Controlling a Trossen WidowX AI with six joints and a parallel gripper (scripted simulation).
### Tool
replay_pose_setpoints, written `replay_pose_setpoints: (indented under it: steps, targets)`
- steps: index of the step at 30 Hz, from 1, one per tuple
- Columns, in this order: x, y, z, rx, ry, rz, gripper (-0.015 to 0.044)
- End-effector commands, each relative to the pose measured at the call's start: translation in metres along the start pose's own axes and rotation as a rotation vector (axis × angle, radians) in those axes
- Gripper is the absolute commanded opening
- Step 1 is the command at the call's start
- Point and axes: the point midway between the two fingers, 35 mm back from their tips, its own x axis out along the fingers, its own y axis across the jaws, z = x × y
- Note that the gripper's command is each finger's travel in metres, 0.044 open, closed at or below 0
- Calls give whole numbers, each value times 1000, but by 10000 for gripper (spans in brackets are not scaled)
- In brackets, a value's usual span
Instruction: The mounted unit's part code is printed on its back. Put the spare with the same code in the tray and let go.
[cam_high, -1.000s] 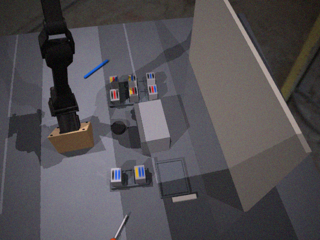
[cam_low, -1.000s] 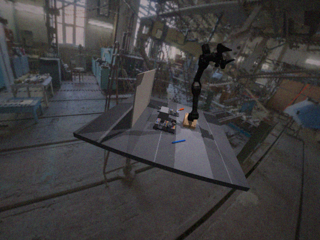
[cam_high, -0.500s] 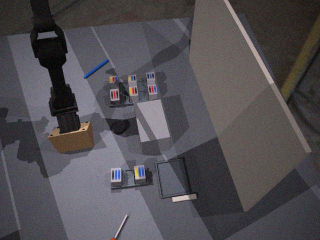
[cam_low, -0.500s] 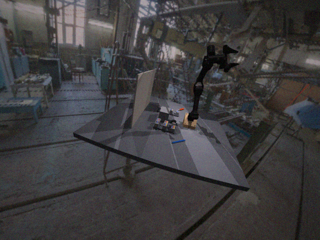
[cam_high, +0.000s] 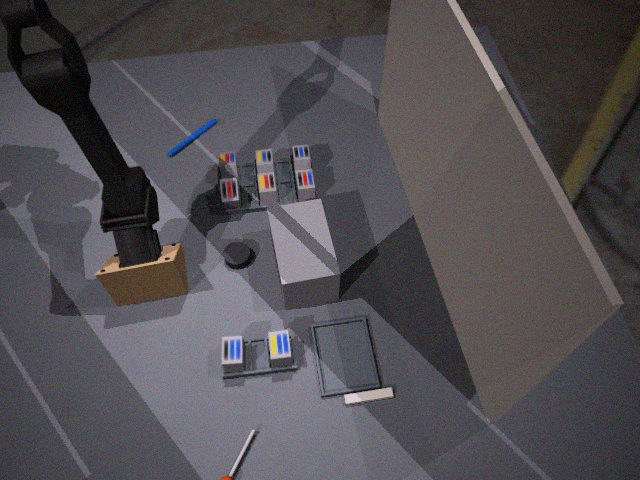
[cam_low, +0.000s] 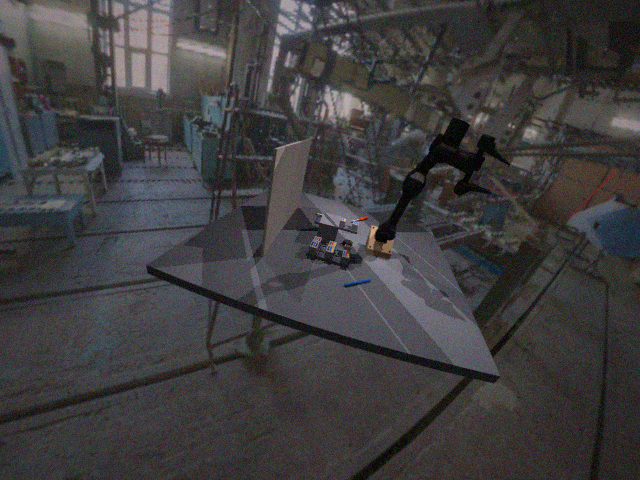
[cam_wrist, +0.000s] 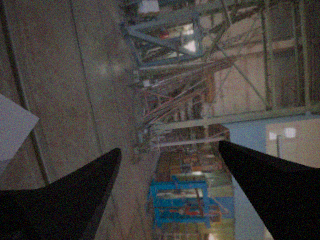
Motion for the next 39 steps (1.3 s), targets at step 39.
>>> replay_pose_setpoints:
  steps: [39]
  targets:
    - [-296,351,-308,1283,1641,334,440]
